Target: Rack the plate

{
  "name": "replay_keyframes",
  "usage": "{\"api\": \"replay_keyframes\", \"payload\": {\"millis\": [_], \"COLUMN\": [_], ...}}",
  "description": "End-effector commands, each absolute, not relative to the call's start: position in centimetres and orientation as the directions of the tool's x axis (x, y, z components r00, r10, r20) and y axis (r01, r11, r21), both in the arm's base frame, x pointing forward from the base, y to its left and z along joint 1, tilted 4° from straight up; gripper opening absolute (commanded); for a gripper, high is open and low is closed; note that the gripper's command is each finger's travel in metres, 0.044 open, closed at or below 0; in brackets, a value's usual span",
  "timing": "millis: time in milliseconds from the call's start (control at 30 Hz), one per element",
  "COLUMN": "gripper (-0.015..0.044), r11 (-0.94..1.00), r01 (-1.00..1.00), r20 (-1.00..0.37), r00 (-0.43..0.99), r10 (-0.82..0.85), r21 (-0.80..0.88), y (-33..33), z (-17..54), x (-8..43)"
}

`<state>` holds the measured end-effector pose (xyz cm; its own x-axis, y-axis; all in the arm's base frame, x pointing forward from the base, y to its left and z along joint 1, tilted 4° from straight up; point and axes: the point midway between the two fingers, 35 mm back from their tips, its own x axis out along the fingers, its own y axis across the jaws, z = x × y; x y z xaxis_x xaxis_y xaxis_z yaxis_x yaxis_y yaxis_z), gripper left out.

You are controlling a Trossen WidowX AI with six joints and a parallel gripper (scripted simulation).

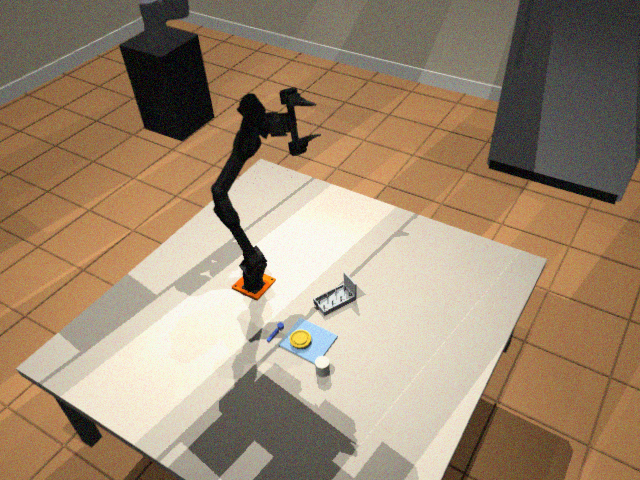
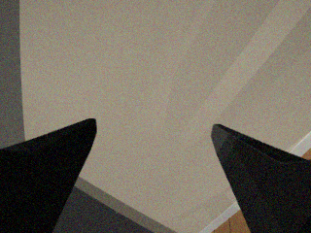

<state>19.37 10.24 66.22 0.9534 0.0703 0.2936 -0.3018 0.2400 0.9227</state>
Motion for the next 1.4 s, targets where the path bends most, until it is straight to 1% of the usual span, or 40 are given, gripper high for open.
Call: {"api": "replay_keyframes", "payload": {"millis": [0,367,667,1033,1367], "gripper": [0.04,0.04,0.04,0.04,0.04], "r11": [0.392,0.689,0.855,0.958,0.976], "r01": [-0.26,-0.125,0.013,0.165,0.218], "r20": [0.253,0.13,-0.012,-0.219,-0.433], "r00": [0.965,0.991,1.0,0.969,0.878], "r10": [0.072,0.046,-0.008,-0.113,-0.203], "r21": [0.882,0.714,0.518,0.234,-0.016], "y": [11.7,12.8,11.9,8.5,4.1], "z": [64.6,60.3,55.8,49.4,42.9], "x": [21.2,25.9,30.0,34.6,37.3]}}
